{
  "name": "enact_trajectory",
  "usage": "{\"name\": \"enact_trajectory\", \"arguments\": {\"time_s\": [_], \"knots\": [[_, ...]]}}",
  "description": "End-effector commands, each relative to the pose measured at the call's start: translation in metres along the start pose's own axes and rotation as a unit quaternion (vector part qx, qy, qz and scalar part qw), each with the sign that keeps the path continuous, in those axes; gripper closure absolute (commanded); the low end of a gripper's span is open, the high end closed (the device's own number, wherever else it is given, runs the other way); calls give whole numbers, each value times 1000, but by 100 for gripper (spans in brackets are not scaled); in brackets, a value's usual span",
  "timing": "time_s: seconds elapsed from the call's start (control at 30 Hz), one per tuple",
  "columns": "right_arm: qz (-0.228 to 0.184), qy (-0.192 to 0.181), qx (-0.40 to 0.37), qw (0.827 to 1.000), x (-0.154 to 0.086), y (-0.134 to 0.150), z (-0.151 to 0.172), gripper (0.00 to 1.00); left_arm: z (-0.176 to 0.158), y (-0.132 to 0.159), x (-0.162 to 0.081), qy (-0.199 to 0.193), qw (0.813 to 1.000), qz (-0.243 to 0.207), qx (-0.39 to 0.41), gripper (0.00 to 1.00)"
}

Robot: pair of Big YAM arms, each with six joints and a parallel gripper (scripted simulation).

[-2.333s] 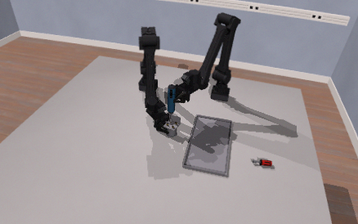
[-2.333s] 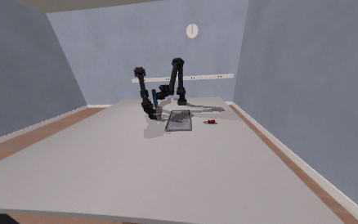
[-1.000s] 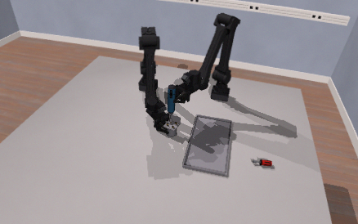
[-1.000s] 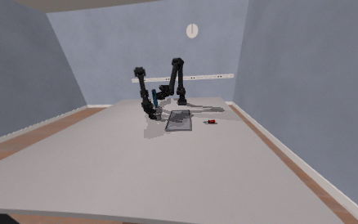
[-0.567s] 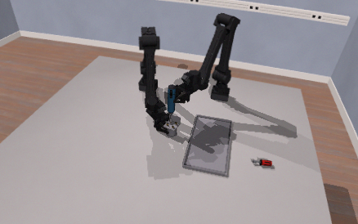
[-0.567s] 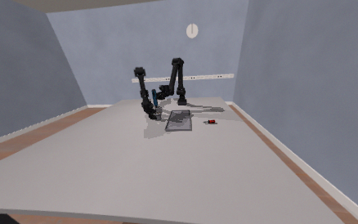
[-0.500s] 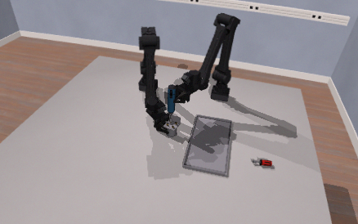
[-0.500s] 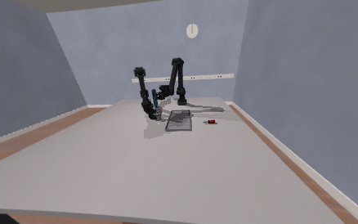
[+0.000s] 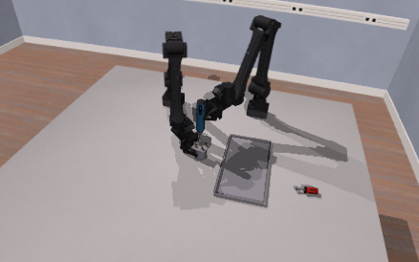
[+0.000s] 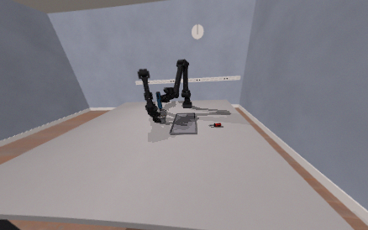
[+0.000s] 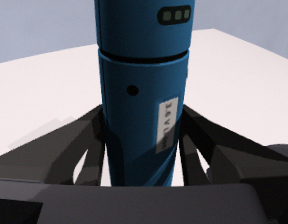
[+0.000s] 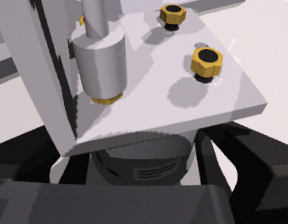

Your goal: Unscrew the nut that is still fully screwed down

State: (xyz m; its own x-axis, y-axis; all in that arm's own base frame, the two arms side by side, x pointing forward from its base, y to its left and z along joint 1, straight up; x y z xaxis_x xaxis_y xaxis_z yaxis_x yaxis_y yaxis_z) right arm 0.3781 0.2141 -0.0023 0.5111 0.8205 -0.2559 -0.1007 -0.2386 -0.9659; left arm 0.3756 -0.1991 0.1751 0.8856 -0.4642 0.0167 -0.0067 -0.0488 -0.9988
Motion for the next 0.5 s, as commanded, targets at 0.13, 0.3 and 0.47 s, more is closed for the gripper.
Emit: {"name": "enact_trajectory", "arguments": {"time_s": [0.13, 0.3, 0.47], "knots": [[-6, 1, -2, 1000, 3, -4, -3, 41, -1, -11, 6, 1, 1000, -19, -1, 58], [-6, 1, -2, 1000, 3, -4, -3, 41, -1, -11, 6, 1, 1000, -19, -1, 58], [-6, 1, -2, 1000, 3, -4, -3, 41, -1, -11, 6, 1, 1000, -19, -1, 58]]}}
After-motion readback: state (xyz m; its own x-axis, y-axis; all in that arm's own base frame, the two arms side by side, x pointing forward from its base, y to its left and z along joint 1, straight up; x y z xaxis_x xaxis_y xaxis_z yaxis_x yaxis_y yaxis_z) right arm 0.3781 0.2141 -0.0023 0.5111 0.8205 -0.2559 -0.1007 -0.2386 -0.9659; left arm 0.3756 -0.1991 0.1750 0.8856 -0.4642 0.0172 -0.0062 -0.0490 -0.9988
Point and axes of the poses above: on each arm, the point where the finger pads meet when closed, its own x axis out along the fingers, its own z axis across the jaws, y = z × x, the point moved 7 cm from there along -x, back along the fingers, and after that the axes turned 2 degrees about -x, right-handed, at the moved point
